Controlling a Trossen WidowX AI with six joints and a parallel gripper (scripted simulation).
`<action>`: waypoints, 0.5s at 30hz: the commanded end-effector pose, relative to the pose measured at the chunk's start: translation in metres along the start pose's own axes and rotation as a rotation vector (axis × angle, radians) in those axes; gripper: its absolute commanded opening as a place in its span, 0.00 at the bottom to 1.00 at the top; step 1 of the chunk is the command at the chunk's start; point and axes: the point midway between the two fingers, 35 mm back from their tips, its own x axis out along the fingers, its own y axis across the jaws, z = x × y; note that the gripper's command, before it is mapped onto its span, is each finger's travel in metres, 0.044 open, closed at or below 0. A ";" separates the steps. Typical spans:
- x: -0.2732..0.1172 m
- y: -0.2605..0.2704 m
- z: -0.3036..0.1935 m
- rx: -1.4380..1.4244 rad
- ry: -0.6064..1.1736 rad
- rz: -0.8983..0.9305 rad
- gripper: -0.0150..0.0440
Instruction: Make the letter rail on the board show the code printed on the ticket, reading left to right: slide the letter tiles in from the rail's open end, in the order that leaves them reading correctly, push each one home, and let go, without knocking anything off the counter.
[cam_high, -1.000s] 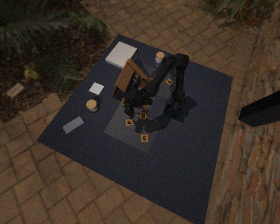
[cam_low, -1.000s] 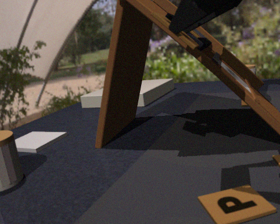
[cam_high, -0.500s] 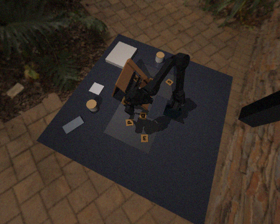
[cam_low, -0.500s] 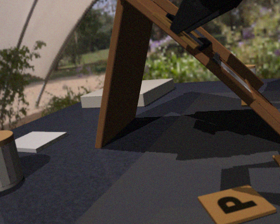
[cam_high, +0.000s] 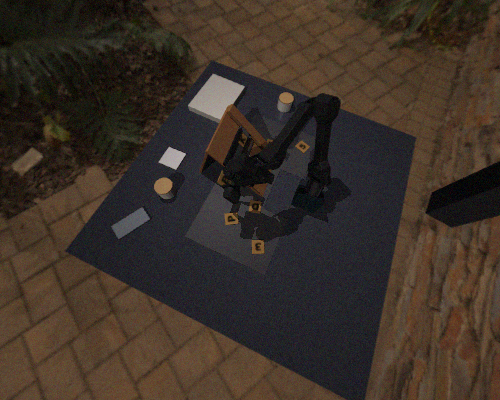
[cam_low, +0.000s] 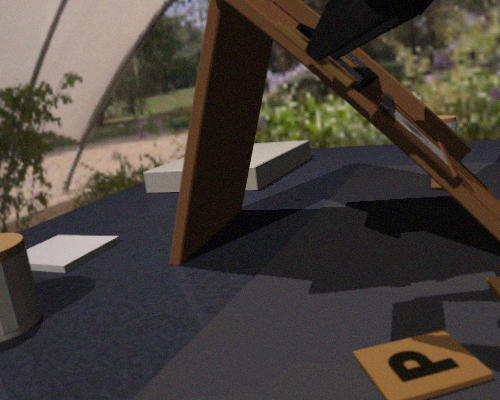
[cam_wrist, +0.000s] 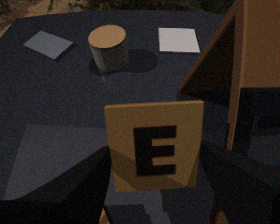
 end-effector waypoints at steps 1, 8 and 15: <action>0.000 -0.002 0.001 -0.002 -0.003 0.003 0.25; 0.000 -0.006 0.001 -0.002 -0.003 0.003 0.25; 0.000 -0.009 0.001 -0.002 -0.003 0.003 0.25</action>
